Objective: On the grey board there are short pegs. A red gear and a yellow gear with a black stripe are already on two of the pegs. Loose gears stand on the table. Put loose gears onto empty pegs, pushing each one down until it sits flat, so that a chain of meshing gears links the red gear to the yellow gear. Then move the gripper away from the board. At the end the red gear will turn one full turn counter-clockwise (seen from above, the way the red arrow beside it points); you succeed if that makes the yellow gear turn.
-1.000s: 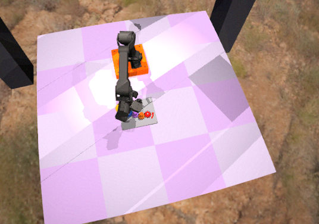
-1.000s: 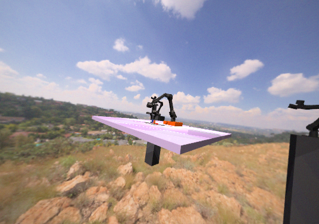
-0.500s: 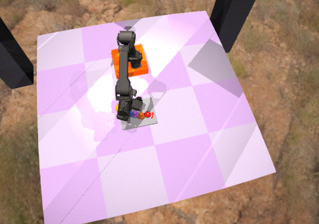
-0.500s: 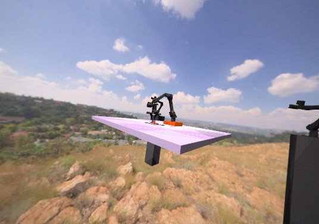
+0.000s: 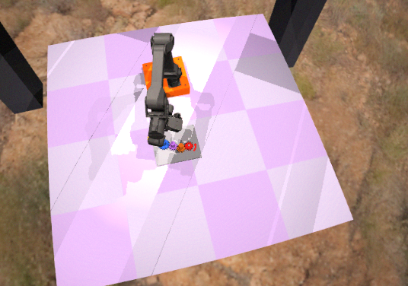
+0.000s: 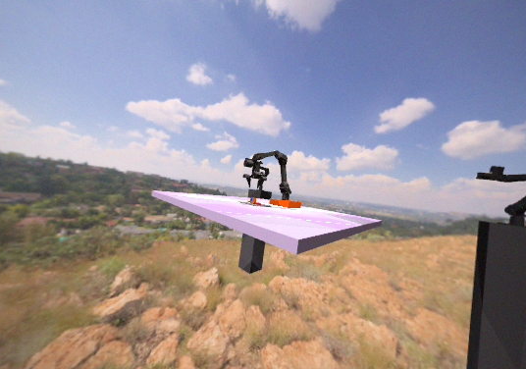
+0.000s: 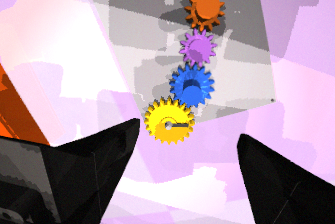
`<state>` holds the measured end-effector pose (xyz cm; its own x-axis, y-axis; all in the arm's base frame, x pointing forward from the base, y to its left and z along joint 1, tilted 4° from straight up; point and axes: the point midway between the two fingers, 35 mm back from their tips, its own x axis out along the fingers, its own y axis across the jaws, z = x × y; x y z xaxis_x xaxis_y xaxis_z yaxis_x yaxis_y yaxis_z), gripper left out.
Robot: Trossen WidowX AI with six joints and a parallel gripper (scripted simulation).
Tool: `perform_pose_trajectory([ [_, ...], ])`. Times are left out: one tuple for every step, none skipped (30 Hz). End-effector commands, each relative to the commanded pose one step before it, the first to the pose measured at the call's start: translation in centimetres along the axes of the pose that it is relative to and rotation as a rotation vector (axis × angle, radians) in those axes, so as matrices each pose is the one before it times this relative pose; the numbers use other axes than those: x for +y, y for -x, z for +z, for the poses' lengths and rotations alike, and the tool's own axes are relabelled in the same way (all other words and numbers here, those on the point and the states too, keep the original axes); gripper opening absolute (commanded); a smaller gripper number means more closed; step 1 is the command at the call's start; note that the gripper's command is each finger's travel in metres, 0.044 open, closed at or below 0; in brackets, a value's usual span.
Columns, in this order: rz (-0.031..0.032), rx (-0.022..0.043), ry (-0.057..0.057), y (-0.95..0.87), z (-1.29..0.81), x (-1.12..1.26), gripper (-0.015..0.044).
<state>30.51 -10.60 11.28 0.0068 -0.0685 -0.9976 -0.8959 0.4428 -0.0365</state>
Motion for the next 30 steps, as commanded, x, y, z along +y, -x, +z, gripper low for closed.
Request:
perform_pose_trajectory([
  [0.00001,0.0001,-0.0046,0.737,-0.011,0.091,0.0402],
  [0.0,0.0,0.0,0.0,0.0,0.0,0.0429],
  [0.0,0.0,0.0,0.0,0.0,0.0,0.044],
  [0.0,0.0,0.0,0.0,0.0,0.0,0.044],
  [0.0,0.0,0.0,0.0,0.0,0.0,0.044],
  [0.0,0.0,0.0,0.0,0.0,0.0,0.044],
  [0.0,0.0,0.0,0.0,0.0,0.0,0.044],
  [0.0,0.0,0.0,0.0,0.0,0.0,0.044],
  [0.0,0.0,0.0,0.0,0.0,0.0,0.044],
  [0.0,0.0,0.0,0.0,0.0,0.0,0.044],
  [0.0,0.0,0.0,0.0,0.0,0.0,0.044],
  [0.0,0.0,0.0,0.0,0.0,0.0,0.044],
  [0.0,0.0,0.0,0.0,0.0,0.0,0.044],
  [0.0,0.0,0.0,0.0,0.0,0.0,0.044],
  [0.0,0.0,0.0,0.0,0.0,0.0,0.044],
  [0.0,0.0,0.0,0.0,0.0,0.0,0.044],
  [0.0,0.0,0.0,0.0,0.0,0.0,0.044],
  [0.0,0.0,0.0,0.0,0.0,0.0,0.044],
  [0.0,0.0,0.0,0.0,0.0,0.0,0.044],
  [0.0,0.0,0.0,0.0,0.0,0.0,0.044],
  [0.0,0.0,0.0,0.0,0.0,0.0,0.044],
  [0.0,0.0,0.0,0.0,0.0,0.0,0.044],
  [0.0,0.0,0.0,0.0,0.0,0.0,0.044],
  [0.0,0.0,0.0,0.0,0.0,0.0,0.044],
  [0.0,0.0,0.0,0.0,0.0,0.0,0.044],
  [0.0,0.0,0.0,0.0,0.0,0.0,0.044],
  [0.0,0.0,0.0,0.0,0.0,0.0,0.044],
  [0.0,0.0,0.0,0.0,0.0,0.0,0.044],
  [0.0,0.0,0.0,0.0,0.0,0.0,0.044],
  [0.0,0.0,0.0,0.0,0.0,0.0,0.044],
])
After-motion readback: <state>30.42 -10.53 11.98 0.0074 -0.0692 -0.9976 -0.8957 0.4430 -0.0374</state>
